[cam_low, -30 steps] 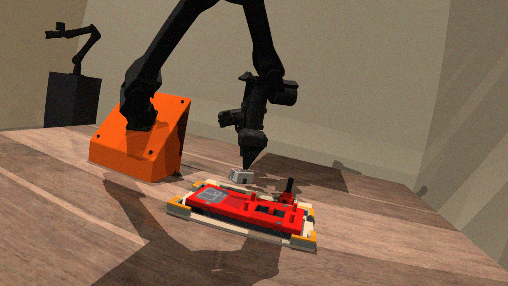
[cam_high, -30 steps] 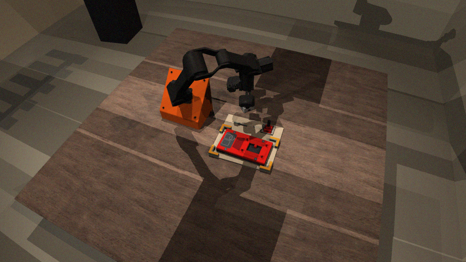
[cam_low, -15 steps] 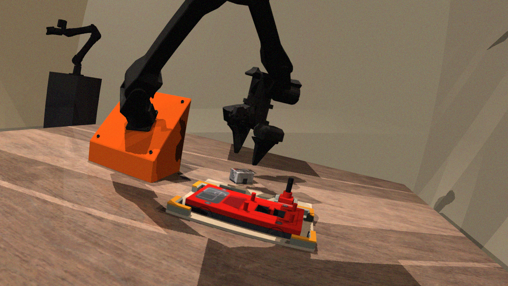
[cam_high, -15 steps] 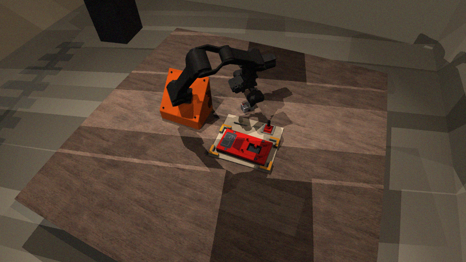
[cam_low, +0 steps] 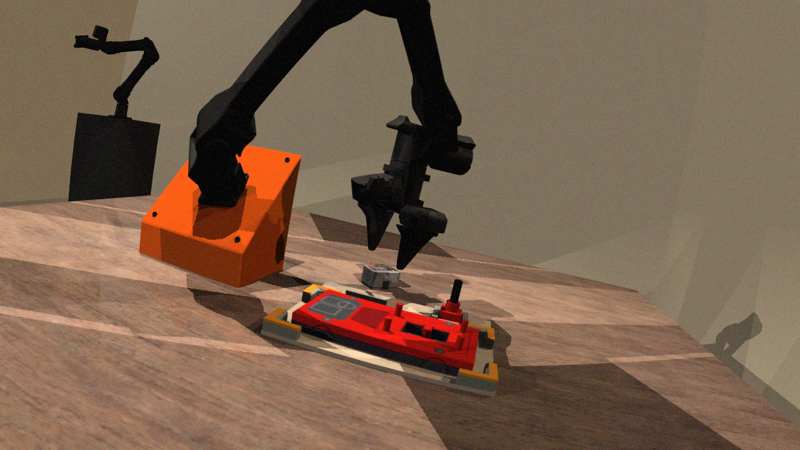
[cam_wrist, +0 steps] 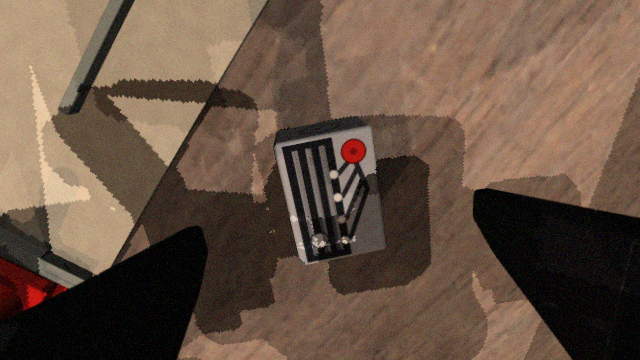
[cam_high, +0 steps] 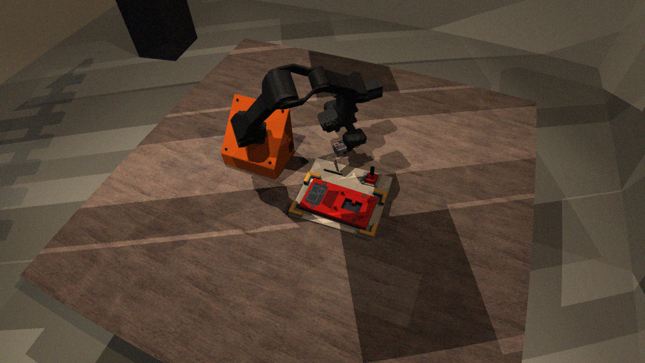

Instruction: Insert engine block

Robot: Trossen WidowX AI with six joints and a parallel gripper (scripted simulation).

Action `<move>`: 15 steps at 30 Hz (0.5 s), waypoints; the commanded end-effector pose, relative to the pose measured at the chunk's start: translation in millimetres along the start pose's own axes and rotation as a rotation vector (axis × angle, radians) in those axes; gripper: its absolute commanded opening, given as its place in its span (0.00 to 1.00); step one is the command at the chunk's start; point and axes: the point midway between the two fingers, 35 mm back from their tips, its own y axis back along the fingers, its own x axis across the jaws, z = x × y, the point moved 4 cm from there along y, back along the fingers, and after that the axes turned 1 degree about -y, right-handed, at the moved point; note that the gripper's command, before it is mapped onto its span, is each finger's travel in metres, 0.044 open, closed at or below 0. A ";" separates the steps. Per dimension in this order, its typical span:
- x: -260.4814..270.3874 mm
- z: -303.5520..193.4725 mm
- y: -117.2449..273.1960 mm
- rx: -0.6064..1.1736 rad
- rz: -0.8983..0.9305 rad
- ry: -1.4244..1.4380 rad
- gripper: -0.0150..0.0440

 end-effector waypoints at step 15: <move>-1.1 -1.4 -26.9 -0.024 0.022 -0.021 1.00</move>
